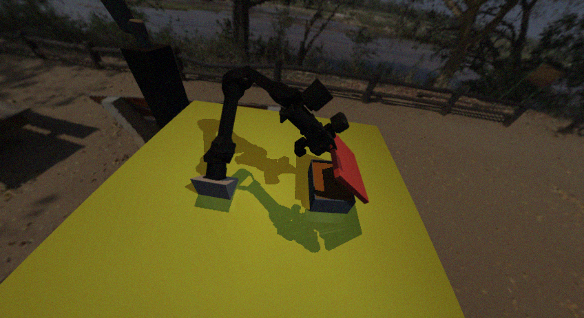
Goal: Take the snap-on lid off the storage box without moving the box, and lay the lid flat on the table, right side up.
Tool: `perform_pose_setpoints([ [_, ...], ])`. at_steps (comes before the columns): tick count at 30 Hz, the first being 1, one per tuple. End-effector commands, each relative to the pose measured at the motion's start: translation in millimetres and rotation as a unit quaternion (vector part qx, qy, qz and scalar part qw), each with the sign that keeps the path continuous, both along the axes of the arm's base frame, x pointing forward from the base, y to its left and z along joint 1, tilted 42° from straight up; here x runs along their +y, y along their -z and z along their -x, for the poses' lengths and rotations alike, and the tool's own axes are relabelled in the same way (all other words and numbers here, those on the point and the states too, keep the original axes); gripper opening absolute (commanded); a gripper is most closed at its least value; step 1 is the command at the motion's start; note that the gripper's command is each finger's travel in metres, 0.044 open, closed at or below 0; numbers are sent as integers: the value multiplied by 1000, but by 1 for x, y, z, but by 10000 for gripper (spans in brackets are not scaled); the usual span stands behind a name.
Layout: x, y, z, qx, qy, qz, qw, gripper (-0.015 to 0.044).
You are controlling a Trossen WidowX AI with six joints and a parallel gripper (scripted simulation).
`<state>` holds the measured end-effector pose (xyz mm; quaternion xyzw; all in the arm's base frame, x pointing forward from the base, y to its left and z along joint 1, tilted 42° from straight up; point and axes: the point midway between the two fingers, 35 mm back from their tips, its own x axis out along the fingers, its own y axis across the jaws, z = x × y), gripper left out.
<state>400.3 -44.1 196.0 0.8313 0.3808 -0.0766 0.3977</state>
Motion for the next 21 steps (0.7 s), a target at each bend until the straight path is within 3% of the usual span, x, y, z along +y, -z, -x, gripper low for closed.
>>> perform_pose_setpoints([
  [1,3,-11,3,-9,6,5,1000,0],
  [21,31,-37,15,-9,6,4,1000,0],
])
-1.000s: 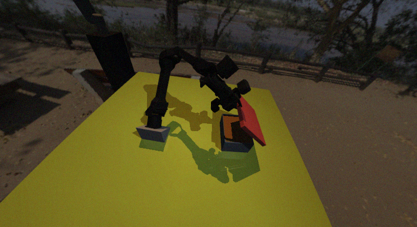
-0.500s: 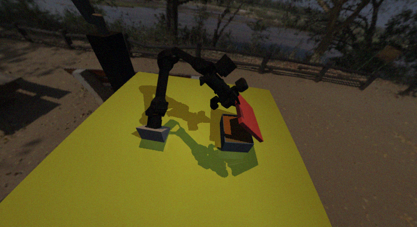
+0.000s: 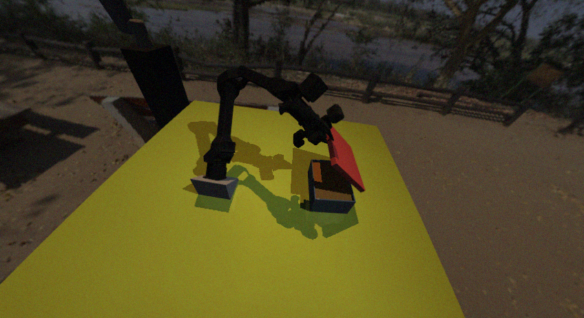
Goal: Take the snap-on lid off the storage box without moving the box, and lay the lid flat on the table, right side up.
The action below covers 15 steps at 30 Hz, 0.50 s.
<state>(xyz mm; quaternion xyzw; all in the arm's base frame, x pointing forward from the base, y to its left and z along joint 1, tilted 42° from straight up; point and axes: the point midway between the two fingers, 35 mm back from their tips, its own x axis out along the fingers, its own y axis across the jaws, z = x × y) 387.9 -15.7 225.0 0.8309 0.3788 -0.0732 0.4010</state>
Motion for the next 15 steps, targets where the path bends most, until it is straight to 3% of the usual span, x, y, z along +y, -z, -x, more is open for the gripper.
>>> perform_pose_setpoints([
  [1,4,-9,4,-4,6,3,1000,0],
  [15,23,-27,13,-4,6,2,1000,0],
])
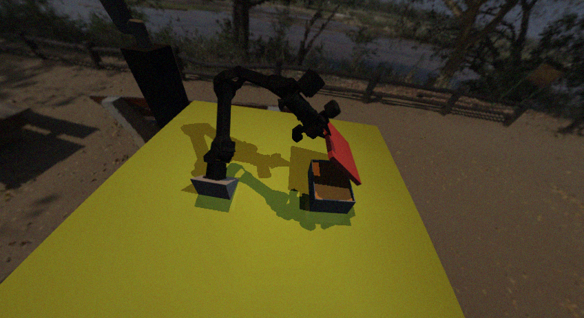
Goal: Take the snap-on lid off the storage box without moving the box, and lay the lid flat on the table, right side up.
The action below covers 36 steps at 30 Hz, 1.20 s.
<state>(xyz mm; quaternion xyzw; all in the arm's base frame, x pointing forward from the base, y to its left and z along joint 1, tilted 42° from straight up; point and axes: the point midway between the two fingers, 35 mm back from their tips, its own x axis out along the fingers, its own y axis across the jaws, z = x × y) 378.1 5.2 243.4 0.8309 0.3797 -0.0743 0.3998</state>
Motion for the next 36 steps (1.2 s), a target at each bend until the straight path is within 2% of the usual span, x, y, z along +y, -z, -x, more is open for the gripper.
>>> perform_pose_setpoints([
  [1,4,-10,3,-5,6,3,1000,0],
  [36,52,-56,26,-5,6,1,1000,0],
])
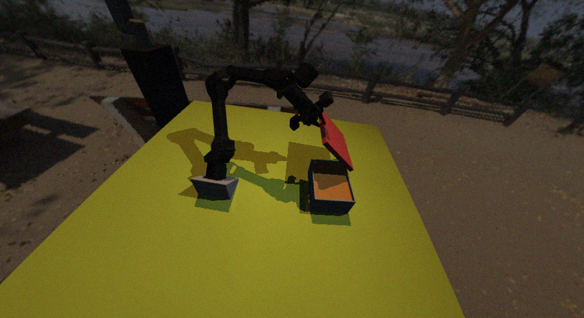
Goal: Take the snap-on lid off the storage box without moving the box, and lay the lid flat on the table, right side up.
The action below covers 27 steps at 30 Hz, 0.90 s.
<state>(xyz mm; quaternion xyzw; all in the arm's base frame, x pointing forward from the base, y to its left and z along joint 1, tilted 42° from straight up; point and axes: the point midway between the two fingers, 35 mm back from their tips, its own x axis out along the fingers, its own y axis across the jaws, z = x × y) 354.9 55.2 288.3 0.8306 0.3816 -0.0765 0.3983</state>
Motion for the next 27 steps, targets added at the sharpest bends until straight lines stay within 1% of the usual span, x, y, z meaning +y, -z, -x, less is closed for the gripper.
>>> perform_pose_setpoints([
  [1,4,-12,3,-8,7,2,1000,0],
  [27,40,-46,20,-9,7,1,1000,0],
])
